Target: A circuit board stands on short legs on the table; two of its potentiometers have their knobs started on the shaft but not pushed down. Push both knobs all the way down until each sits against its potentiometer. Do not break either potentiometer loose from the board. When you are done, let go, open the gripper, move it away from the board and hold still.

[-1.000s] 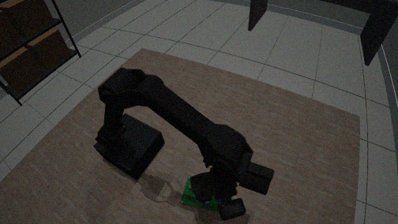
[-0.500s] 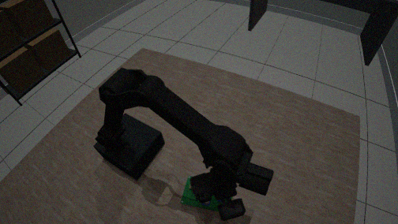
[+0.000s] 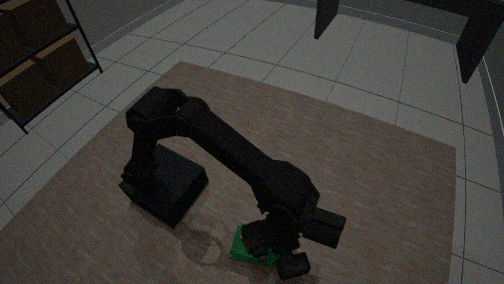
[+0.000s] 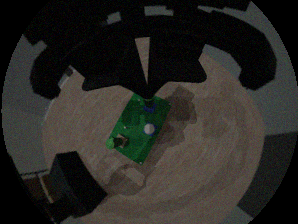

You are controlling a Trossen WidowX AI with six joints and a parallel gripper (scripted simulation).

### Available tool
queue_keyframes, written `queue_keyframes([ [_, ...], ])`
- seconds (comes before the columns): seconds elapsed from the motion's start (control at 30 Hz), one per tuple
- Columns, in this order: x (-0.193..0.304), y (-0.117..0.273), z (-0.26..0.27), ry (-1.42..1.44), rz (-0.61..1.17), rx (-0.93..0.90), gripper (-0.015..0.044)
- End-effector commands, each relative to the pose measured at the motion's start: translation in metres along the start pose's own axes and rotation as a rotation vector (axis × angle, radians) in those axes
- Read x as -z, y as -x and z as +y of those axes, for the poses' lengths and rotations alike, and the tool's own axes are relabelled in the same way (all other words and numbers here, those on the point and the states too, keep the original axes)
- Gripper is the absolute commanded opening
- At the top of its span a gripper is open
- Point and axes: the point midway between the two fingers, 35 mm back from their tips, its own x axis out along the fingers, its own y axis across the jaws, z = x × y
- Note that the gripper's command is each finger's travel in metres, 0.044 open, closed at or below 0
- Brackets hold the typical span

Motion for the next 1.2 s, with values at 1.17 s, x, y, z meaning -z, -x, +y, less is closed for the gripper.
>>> queue_keyframes([
  [1.17,0.0007,-0.0056,-0.0002,-0.005,0.003,0.002,0.0000],
])
